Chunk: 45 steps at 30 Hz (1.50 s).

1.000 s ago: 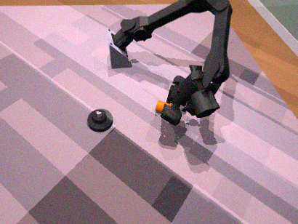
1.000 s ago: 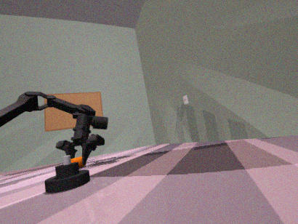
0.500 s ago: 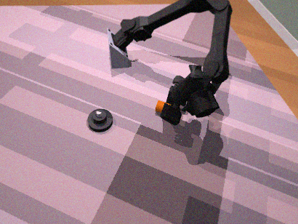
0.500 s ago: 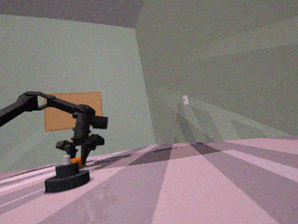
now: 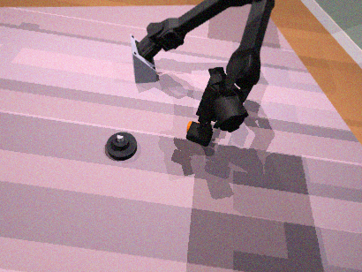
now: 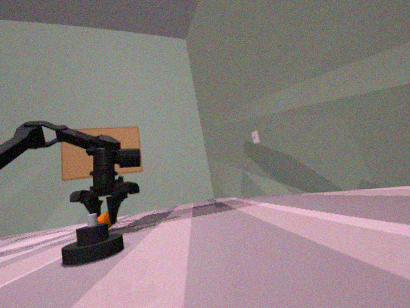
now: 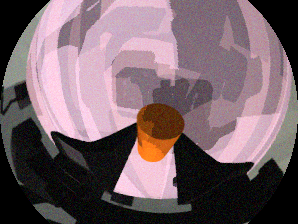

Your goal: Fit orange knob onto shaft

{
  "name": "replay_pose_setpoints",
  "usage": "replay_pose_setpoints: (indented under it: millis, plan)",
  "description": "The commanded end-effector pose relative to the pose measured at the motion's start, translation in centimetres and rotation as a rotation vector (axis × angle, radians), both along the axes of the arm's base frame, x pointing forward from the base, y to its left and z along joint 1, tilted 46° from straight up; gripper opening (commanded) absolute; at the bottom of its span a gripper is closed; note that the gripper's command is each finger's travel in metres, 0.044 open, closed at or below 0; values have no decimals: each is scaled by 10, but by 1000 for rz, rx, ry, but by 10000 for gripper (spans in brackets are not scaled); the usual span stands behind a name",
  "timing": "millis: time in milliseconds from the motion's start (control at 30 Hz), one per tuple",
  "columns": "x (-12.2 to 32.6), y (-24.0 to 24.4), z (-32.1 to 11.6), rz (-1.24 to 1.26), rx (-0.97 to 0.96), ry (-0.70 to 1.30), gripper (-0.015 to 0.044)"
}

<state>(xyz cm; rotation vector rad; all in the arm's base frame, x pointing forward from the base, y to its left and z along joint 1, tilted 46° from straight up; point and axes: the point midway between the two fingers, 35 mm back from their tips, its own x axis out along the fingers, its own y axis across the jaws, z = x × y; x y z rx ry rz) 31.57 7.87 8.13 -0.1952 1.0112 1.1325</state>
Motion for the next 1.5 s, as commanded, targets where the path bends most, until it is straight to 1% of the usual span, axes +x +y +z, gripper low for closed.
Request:
replay_pose_setpoints:
  millis: [0, 1467]
  plan:
    - [-3, -3, 0, -19, 52, -35, 179]
    - [-28, -31, -28, -274, 652, -368, 179]
